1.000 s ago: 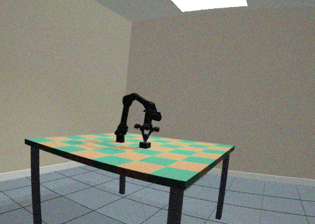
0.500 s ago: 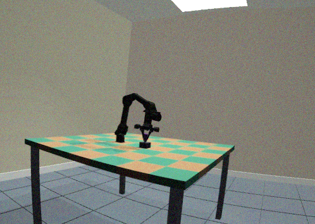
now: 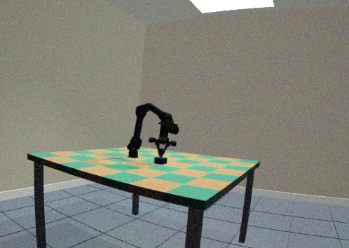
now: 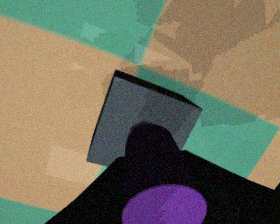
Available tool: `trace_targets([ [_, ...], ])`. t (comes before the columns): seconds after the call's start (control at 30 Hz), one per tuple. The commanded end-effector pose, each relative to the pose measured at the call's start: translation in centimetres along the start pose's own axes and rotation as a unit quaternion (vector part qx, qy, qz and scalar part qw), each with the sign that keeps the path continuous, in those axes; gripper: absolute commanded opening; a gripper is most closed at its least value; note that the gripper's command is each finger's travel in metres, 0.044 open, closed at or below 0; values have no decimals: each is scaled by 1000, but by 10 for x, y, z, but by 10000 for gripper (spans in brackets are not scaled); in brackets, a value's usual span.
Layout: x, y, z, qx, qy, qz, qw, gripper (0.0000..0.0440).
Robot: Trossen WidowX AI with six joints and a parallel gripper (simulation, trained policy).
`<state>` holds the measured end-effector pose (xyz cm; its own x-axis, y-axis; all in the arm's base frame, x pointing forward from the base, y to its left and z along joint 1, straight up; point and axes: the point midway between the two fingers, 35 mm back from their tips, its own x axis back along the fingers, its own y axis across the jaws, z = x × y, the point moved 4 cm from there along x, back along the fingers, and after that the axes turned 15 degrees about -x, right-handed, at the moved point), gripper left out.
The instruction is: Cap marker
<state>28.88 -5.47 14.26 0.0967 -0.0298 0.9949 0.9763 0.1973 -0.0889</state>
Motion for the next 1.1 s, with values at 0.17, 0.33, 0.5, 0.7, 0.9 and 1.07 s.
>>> trace_targets([
  [0.17, -15, -9, -3, -1, 0, 31, 1000, 127],
  [0.33, -15, -9, -3, 1, -1, 30, 1000, 134],
  [0.5, -15, -9, -3, 1, -1, 30, 1000, 140],
  [0.7, -15, -9, -4, 2, -2, 30, 1000, 148],
  [0.9, -16, -11, -3, 4, -1, 32, 999, 180],
  [1.07, -16, -15, 0, 4, 6, 37, 999, 232],
])
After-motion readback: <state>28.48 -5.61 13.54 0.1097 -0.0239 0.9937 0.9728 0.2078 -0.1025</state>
